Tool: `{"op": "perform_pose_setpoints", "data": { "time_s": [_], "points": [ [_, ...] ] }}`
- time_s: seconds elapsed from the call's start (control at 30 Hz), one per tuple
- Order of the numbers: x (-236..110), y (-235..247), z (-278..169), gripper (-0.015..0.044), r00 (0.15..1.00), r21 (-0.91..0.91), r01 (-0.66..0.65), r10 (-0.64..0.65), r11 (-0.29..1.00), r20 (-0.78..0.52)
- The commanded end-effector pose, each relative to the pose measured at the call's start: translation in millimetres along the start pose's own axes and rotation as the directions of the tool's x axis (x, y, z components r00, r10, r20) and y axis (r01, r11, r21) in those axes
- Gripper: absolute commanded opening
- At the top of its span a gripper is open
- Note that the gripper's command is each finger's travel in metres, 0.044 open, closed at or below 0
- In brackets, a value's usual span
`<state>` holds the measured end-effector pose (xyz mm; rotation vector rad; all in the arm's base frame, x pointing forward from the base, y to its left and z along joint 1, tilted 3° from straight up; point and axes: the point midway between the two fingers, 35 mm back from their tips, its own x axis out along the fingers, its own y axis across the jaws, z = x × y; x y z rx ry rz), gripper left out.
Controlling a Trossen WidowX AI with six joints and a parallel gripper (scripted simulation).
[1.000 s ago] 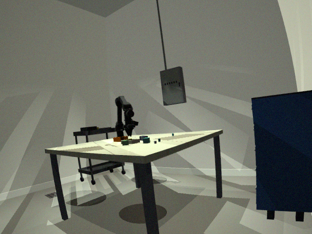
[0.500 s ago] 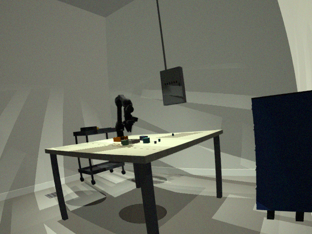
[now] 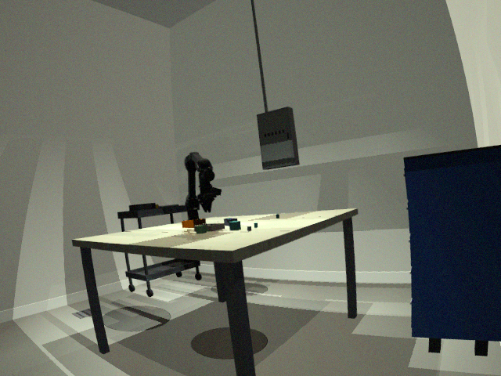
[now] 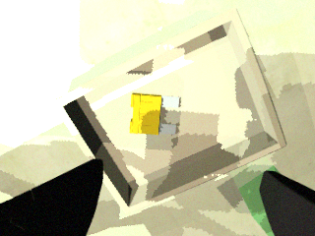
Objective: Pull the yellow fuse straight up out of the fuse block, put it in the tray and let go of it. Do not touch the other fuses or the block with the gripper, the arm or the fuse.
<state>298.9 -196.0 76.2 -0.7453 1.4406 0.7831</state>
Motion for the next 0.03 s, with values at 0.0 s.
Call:
{"op": "perform_pose_setpoints", "data": {
  "time_s": [0.0],
  "points": [
    [-0.1, 0.0, 0.0, 0.0330, 1.000, 0.000, 0.000, 0.000, 1.000, 0.000]
  ]
}}
